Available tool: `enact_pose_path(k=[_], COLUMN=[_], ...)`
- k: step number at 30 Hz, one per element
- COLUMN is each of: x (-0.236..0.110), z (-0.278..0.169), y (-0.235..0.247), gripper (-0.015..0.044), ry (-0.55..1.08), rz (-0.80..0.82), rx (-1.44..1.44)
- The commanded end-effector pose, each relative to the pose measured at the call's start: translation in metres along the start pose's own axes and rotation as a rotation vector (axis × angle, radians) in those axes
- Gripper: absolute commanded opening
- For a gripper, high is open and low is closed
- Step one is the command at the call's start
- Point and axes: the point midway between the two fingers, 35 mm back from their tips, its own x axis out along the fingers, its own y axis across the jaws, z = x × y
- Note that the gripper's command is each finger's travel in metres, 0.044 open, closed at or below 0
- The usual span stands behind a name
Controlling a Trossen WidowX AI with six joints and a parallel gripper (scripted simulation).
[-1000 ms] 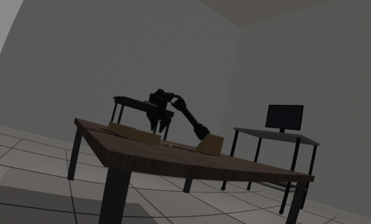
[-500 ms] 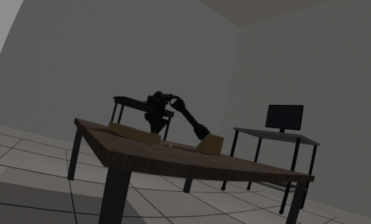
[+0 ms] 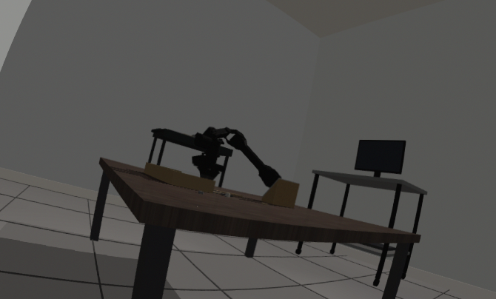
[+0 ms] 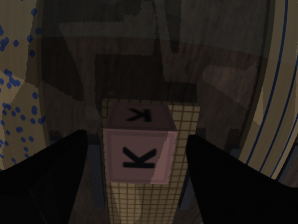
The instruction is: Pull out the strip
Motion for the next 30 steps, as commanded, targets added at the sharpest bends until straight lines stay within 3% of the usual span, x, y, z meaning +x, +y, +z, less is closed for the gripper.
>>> enact_pose_path(k=[1,6,10,16,20,30], x=[0.006,0.012,0.009,0.009,0.007,-0.026], z=[-0.001,-0.002,-0.001,-0.001,-0.003,-0.048], y=[0.0,-0.001,-0.001,-0.001,0.0,0.011], gripper=[0.025,0.025,0.0145,0.0105,0.0,0.0], ry=[0.0,0.001,0.001,0.001,0.001,0.001], rz=[-0.007,-0.008,-0.001,-0.001,-0.001,-0.003], rx=[-0.006,-0.006,0.0,0.0,0.001,-0.003])
